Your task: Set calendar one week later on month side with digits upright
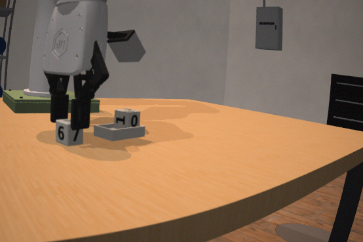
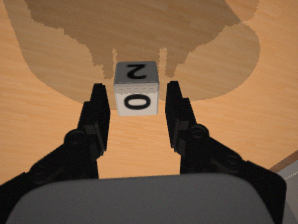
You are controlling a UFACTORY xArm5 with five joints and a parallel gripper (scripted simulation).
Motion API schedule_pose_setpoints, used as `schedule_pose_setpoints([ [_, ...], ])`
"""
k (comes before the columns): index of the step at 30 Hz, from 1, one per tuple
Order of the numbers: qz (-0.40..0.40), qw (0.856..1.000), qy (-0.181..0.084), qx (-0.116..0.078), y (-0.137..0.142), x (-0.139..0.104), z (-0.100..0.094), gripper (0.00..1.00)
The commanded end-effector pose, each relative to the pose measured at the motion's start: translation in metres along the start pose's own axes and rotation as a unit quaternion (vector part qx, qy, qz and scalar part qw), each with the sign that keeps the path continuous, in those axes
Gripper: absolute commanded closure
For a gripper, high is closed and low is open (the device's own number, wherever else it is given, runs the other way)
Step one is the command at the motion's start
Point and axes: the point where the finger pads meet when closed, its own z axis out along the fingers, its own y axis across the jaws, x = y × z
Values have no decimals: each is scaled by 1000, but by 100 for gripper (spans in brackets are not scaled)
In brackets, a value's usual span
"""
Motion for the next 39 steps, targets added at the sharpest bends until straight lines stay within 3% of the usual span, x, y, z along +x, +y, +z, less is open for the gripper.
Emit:
schedule_pose_setpoints([
  [1,0,1000,-1,-2,1,-1,-21,51],
  [9,0,1000,-1,-2,1,-1,-62,51],
  [20,0,1000,-1,-2,1,-1,-76,51],
  [21,0,1000,-1,-2,1,-1,-76,0],
  [39,0,1000,-1,-2,1,-1,-76,0],
])
